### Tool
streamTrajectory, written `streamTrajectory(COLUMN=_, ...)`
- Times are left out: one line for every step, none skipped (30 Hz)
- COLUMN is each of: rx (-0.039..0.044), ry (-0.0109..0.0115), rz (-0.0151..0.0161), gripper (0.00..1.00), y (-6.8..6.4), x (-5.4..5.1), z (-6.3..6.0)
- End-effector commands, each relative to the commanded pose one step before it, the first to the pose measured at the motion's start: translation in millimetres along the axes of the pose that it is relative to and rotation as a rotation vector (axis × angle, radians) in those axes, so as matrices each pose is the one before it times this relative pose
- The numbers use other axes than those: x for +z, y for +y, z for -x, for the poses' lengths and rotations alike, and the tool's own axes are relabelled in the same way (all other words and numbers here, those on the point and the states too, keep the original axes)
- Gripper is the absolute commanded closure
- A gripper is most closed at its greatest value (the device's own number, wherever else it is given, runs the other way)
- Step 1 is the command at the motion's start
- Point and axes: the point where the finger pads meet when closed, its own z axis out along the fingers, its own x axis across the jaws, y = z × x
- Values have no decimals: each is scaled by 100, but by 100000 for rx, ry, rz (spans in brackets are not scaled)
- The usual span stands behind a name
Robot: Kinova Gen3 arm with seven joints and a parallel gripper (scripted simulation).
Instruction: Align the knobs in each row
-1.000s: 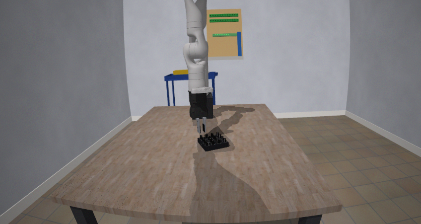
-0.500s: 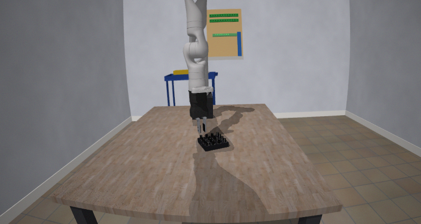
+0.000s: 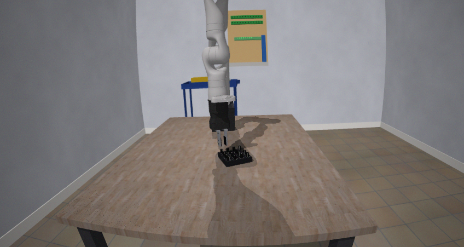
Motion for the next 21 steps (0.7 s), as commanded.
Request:
streamTrajectory(rx=2841, ry=-129, rz=260, gripper=54, y=128, x=-167, z=91)
streamTrajectory(rx=680, ry=-9, rz=-5, gripper=54, y=-27, x=-4, z=16)
streamTrajectory(rx=749, ry=-10, rz=-5, gripper=54, y=-30, x=-4, z=18)
streamTrajectory(rx=819, ry=-11, rz=-5, gripper=54, y=-32, x=-4, z=20)
streamTrajectory(rx=890, ry=-11, rz=-5, gripper=54, y=-35, x=-5, z=22)
streamTrajectory(rx=963, ry=-12, rz=-6, gripper=54, y=-37, x=-5, z=24)
streamTrajectory(rx=1036, ry=-13, rz=-6, gripper=54, y=-39, x=-6, z=27)
streamTrajectory(rx=1109, ry=-14, rz=-6, gripper=54, y=-41, x=-6, z=29)
streamTrajectory(rx=1183, ry=-15, rz=-6, gripper=54, y=-43, x=-7, z=32)
streamTrajectory(rx=1256, ry=-16, rz=-6, gripper=54, y=-45, x=-7, z=34)
streamTrajectory(rx=1329, ry=-16, rz=-6, gripper=54, y=-46, x=-8, z=37)
streamTrajectory(rx=0, ry=0, rz=0, gripper=54, y=0, x=0, z=0)
streamTrajectory(rx=0, ry=0, rz=0, gripper=54, y=0, x=0, z=0)
streamTrajectory(rx=1402, ry=-17, rz=-6, gripper=54, y=-47, x=-8, z=40)
streamTrajectory(rx=1475, ry=-18, rz=-5, gripper=54, y=-49, x=-9, z=43)
streamTrajectory(rx=1546, ry=-18, rz=-5, gripper=54, y=-49, x=-10, z=46)
streamTrajectory(rx=1610, ry=-17, rz=-25, gripper=54, y=-64, x=-11, z=47)
streamTrajectory(rx=1651, ry=-11, rz=-110, gripper=54, y=-120, x=-15, z=47)
streamTrajectory(rx=1720, ry=-14, rz=-107, gripper=54, y=-119, x=-16, z=52)
streamTrajectory(rx=1795, ry=-18, rz=-78, gripper=54, y=-100, x=-15, z=57)
streamTrajectory(rx=1874, ry=-21, rz=-35, gripper=54, y=-71, x=-14, z=62)
